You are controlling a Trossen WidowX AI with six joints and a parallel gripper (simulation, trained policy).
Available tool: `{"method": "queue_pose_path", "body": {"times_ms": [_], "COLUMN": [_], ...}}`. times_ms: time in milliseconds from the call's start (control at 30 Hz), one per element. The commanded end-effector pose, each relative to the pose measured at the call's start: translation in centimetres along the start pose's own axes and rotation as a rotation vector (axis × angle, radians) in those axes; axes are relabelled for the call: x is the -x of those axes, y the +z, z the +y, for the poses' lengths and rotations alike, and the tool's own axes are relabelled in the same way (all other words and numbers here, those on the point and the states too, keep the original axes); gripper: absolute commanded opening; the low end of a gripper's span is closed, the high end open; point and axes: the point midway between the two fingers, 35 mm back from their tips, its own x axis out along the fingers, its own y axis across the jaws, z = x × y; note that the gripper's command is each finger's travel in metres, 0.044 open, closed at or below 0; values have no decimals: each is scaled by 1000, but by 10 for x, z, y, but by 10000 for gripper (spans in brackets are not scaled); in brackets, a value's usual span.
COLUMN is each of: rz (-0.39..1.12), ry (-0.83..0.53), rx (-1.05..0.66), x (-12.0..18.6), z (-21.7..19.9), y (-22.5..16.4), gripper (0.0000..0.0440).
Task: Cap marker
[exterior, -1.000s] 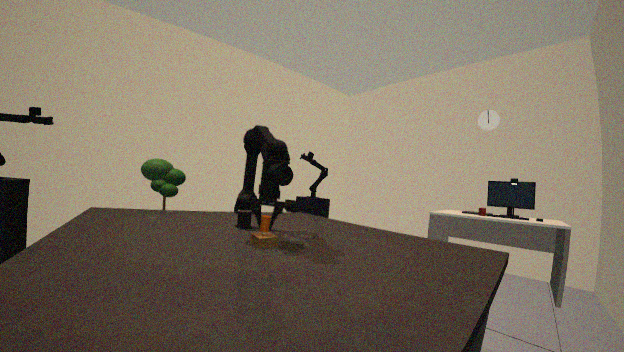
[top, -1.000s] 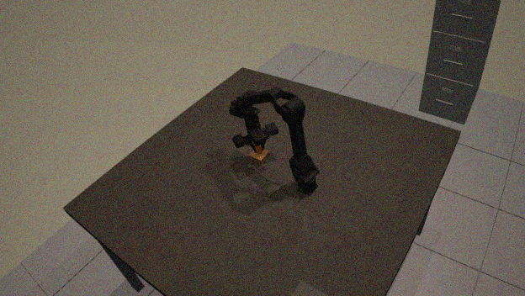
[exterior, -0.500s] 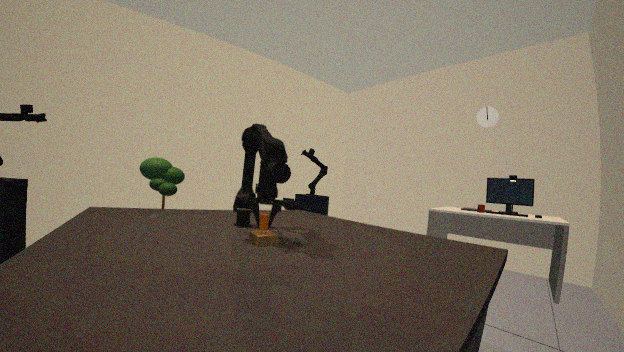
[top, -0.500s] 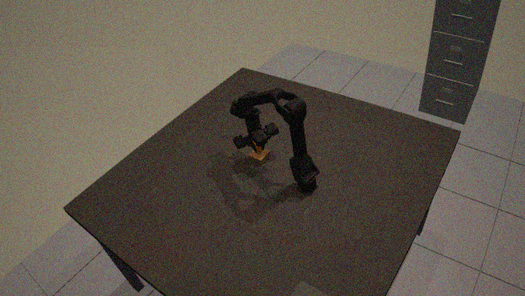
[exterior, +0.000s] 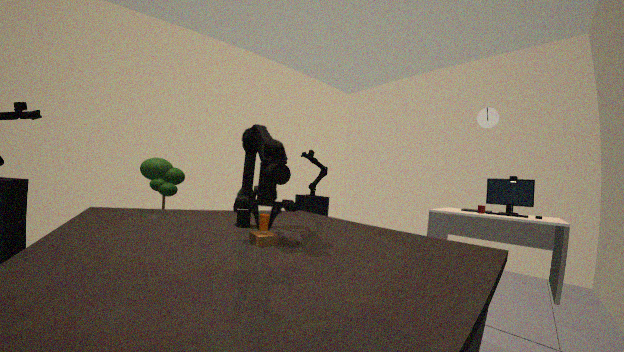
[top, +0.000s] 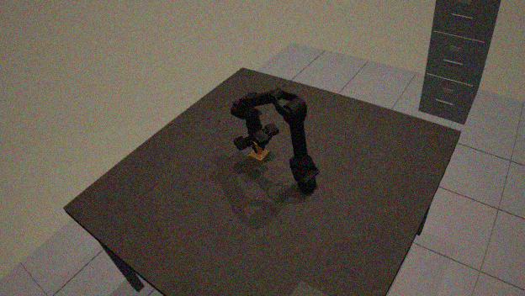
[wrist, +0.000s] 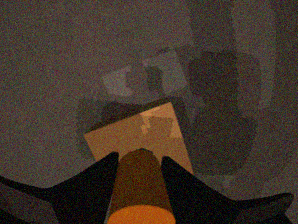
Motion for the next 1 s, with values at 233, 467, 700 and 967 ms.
{"method": "queue_pose_path", "body": {"times_ms": [233,467,700,967], "rz": [-44,-24,40,104], "ry": [39,18,-7,-30], "rx": [9,26,41,67], "x": [-8,-2,12,43], "z": [13,12,9,7], "y": [14,19,16,12], "gripper": [222,383,440,440]}}
